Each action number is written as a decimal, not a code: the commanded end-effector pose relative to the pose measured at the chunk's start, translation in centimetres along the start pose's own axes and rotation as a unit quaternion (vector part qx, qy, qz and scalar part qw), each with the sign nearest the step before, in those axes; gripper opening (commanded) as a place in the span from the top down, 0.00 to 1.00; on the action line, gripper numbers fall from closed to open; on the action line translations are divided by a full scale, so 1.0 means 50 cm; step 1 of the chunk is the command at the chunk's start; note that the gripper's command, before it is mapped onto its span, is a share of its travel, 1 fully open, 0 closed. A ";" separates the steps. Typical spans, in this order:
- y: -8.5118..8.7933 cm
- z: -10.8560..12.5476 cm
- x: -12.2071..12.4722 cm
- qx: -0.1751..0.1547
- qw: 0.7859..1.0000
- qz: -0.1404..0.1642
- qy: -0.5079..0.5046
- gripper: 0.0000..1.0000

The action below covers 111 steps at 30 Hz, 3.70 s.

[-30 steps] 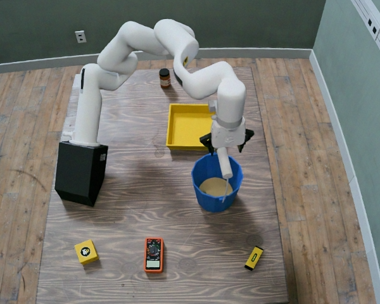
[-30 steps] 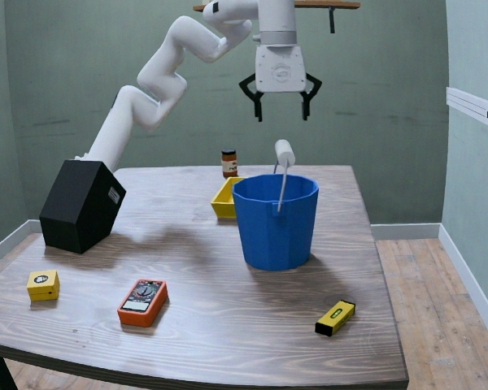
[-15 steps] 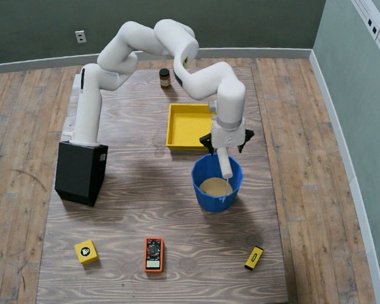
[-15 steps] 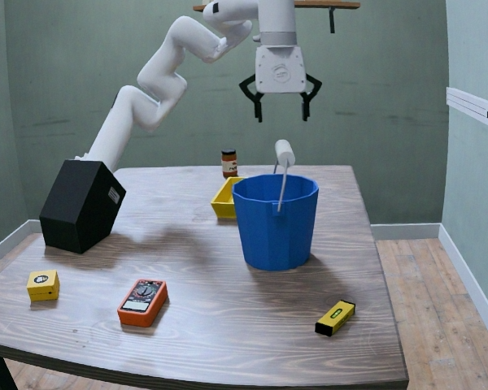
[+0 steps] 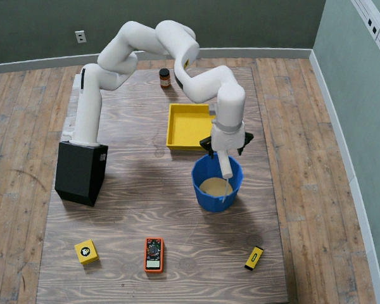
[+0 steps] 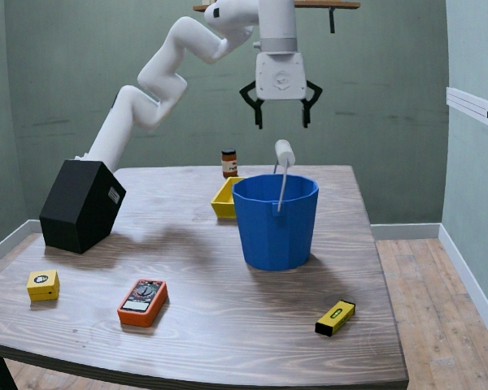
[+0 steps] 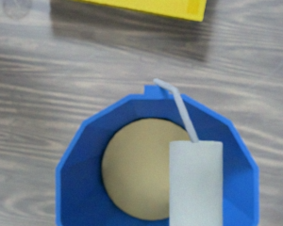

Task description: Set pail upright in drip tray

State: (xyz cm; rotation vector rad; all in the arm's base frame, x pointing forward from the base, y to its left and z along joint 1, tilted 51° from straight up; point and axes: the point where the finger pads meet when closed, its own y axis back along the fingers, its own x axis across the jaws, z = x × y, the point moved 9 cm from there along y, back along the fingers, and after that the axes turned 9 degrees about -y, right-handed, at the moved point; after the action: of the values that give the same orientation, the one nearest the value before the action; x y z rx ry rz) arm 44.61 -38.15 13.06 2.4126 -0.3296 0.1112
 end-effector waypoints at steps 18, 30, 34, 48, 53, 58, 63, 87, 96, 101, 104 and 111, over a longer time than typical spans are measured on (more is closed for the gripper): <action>-0.087 0.001 0.003 -0.001 1.000 0.002 0.001 0.00; -0.116 0.002 0.004 -0.001 1.000 0.002 0.001 0.00; -0.120 0.002 0.004 -0.001 1.000 0.002 0.001 0.00; -0.121 0.002 0.004 -0.001 1.000 0.002 0.001 0.00; -0.121 0.002 0.004 -0.001 1.000 0.002 0.001 1.00; -0.121 0.002 0.004 -0.001 1.000 0.002 0.001 1.00; -0.121 0.002 0.004 -0.001 1.000 0.002 0.001 1.00; -0.121 0.002 0.004 -0.001 1.000 0.002 0.001 1.00; -0.118 0.002 0.004 -0.001 1.000 0.002 0.001 1.00; -0.113 0.002 0.004 -0.001 1.000 0.002 0.001 1.00; -0.108 0.002 0.004 -0.001 1.000 0.002 0.001 1.00; -0.094 0.002 0.004 -0.001 1.000 0.002 0.001 1.00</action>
State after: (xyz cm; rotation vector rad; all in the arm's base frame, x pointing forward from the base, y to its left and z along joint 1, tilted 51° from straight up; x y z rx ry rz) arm 46.13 -34.35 9.66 2.4134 -0.3291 0.1106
